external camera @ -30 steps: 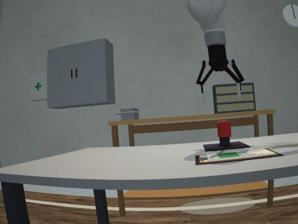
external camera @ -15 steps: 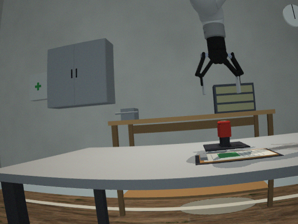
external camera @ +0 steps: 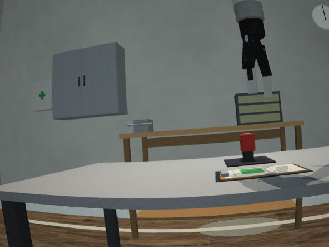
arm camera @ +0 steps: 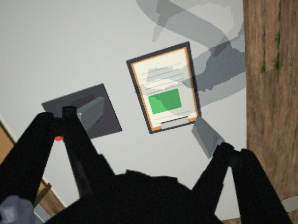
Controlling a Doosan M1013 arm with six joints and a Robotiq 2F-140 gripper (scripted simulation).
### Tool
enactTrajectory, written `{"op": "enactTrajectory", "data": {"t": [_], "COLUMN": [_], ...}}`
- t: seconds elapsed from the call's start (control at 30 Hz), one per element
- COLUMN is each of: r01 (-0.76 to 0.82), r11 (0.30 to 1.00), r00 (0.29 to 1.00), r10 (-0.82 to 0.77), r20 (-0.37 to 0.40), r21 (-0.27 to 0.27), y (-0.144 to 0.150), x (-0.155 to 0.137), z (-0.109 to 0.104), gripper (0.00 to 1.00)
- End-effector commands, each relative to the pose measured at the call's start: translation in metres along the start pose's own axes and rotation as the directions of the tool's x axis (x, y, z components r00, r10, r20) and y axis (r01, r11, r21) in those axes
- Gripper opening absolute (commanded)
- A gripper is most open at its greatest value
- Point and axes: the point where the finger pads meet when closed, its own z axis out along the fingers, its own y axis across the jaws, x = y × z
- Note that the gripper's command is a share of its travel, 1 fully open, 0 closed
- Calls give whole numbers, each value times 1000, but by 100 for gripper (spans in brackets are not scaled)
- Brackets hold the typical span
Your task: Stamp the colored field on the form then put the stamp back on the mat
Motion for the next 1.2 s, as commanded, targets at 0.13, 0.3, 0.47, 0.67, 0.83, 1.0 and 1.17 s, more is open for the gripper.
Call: {"op": "enactTrajectory", "data": {"t": [0.13,0.3,0.47,0.67,0.83,1.0,1.17], "r01": [274,274,274,274,274,274,274], "r11": [962,962,962,962,962,962,962], "r00": [962,962,962,962,962,962,962], "r10": [-275,-275,-275,-275,-275,-275,-275], "r20": [-3,-3,-3,-3,-3,-3,-3], "r21": [-10,-10,-10,-10,-10,-10,-10], "y": [41,42,41,41,41,41,41], "x": [27,27,28,28,28,28,28], "z": [6,87,94,94,94,94,94], "gripper": [100,100,100,100,100,100,100]}}
